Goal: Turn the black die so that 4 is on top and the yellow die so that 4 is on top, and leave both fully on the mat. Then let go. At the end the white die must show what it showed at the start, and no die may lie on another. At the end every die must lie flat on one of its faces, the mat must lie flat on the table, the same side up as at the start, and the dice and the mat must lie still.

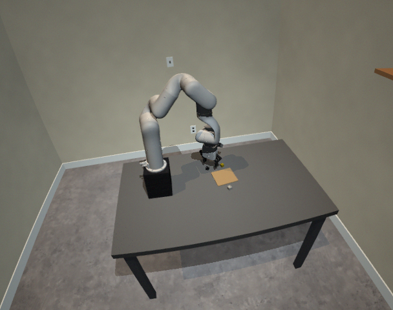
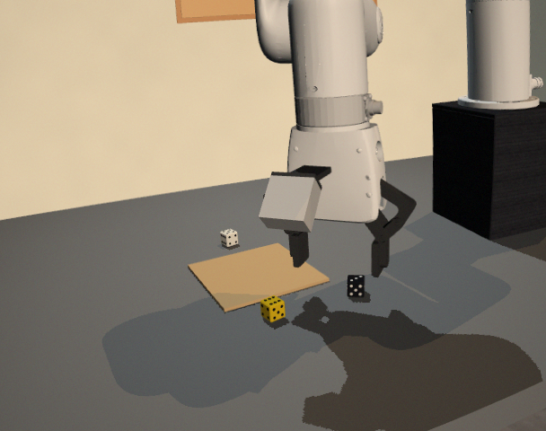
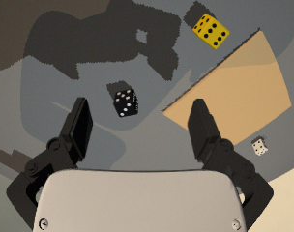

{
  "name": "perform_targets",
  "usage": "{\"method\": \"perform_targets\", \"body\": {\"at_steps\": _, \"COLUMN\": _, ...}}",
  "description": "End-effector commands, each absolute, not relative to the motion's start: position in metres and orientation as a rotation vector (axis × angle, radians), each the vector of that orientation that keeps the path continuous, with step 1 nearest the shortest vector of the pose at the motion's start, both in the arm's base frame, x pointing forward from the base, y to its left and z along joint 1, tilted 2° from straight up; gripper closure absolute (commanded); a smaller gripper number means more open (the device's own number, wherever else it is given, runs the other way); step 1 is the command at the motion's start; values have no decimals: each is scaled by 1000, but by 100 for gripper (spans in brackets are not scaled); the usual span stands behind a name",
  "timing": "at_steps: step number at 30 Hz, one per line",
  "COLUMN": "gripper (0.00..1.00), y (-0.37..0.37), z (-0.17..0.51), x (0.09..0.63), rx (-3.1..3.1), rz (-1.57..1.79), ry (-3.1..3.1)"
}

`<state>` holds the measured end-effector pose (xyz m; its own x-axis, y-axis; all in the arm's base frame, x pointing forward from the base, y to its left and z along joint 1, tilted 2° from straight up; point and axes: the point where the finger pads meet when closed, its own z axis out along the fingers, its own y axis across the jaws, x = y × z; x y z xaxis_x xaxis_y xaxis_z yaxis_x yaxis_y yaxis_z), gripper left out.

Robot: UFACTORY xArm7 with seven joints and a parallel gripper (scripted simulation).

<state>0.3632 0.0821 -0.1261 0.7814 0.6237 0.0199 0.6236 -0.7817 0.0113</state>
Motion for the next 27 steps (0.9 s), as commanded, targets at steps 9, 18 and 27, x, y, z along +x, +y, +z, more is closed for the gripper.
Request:
{"method": "perform_targets", "body": {"at_steps": 9, "gripper": 0, "y": 102, "z": -126, "x": 359, "rx": 2949, "rz": 57, "ry": 1027}}
{"method": "perform_targets", "body": {"at_steps": 18, "gripper": 0, "y": 102, "z": -126, "x": 359, "rx": 2949, "rz": 57, "ry": 1027}}
{"method": "perform_targets", "body": {"at_steps": 27, "gripper": 0, "y": 102, "z": -126, "x": 359, "rx": 2949, "rz": 57, "ry": 1027}}
